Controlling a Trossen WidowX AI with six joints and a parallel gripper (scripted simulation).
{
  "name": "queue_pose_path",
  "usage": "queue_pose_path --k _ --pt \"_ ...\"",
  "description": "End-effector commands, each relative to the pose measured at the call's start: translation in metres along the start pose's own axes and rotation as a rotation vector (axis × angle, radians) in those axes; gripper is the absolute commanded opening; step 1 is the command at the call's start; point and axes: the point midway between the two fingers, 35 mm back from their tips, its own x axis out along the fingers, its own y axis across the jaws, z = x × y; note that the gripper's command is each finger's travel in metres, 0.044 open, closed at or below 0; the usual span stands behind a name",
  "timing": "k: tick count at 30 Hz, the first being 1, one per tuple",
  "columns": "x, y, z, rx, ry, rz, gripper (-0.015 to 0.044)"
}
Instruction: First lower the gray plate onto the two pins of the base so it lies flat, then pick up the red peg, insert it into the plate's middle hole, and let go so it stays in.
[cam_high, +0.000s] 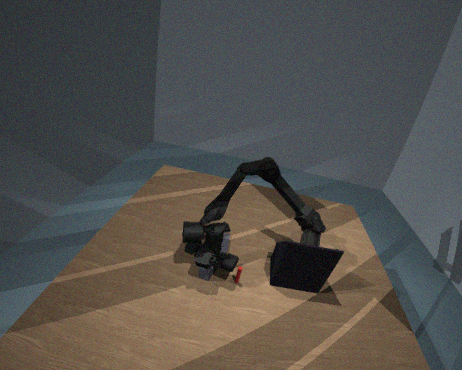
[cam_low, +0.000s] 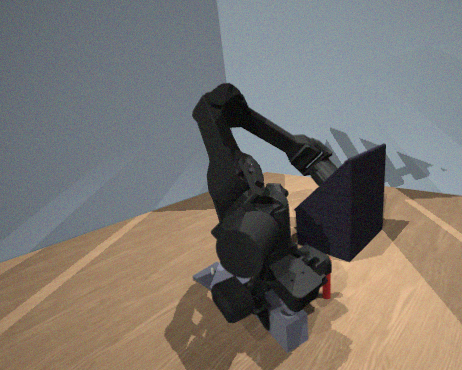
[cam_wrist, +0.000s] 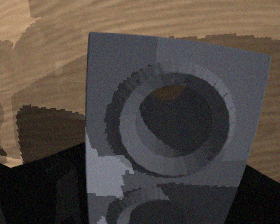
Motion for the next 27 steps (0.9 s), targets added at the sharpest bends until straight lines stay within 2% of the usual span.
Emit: queue_pose_path --k 1,4,27 --pt "0.000 0.000 0.000 -0.003 0.004 -0.002 0.0032" --pt "0.000 0.000 0.000 -0.003 0.004 -0.002 0.0000" --pt "-0.064 -0.008 0.007 -0.004 -0.006 -0.002 0.0000"
